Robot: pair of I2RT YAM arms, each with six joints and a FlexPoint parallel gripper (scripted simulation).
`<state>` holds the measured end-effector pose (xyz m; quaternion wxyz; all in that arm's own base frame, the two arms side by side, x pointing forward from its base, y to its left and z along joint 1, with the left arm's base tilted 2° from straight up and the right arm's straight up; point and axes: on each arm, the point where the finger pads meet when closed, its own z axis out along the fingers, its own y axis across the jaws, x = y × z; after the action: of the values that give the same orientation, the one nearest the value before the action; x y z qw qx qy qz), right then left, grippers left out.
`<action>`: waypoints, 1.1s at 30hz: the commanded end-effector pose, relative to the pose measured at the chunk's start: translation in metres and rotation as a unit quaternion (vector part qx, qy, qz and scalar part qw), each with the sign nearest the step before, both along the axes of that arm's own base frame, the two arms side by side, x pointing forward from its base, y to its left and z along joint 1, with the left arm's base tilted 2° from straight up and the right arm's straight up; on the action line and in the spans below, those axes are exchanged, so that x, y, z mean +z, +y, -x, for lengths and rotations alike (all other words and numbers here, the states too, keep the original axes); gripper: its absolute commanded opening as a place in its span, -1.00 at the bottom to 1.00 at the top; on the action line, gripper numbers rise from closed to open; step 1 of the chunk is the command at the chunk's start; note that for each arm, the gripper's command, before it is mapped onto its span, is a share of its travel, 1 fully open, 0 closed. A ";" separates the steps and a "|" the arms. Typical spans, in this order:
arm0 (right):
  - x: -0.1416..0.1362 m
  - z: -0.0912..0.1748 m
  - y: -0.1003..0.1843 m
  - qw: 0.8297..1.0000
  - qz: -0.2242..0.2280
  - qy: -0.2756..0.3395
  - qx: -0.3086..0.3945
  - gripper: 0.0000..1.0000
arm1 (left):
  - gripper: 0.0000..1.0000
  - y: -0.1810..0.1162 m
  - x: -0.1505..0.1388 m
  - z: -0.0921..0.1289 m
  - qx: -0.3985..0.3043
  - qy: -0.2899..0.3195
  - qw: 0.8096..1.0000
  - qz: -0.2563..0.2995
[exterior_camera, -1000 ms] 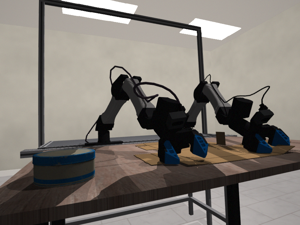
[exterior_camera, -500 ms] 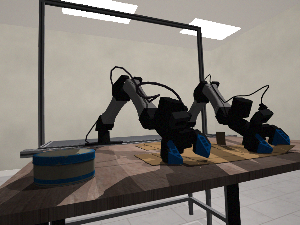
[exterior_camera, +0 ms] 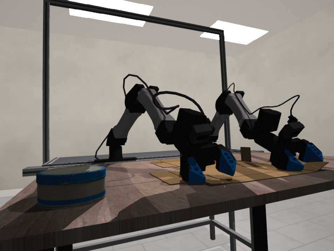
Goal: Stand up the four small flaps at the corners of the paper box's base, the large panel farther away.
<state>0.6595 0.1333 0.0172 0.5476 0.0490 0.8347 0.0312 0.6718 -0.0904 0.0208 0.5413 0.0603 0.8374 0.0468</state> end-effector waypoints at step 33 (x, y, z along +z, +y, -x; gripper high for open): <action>0.008 0.009 0.017 1.000 -0.004 0.020 0.010 0.54 | 0.54 -0.011 -0.026 0.001 -0.012 0.019 1.000 -0.009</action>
<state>0.6582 0.1349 0.0214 0.5359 0.0488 0.8425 0.0257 0.6718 -0.0899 0.0209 0.5415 0.0602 0.8372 0.0480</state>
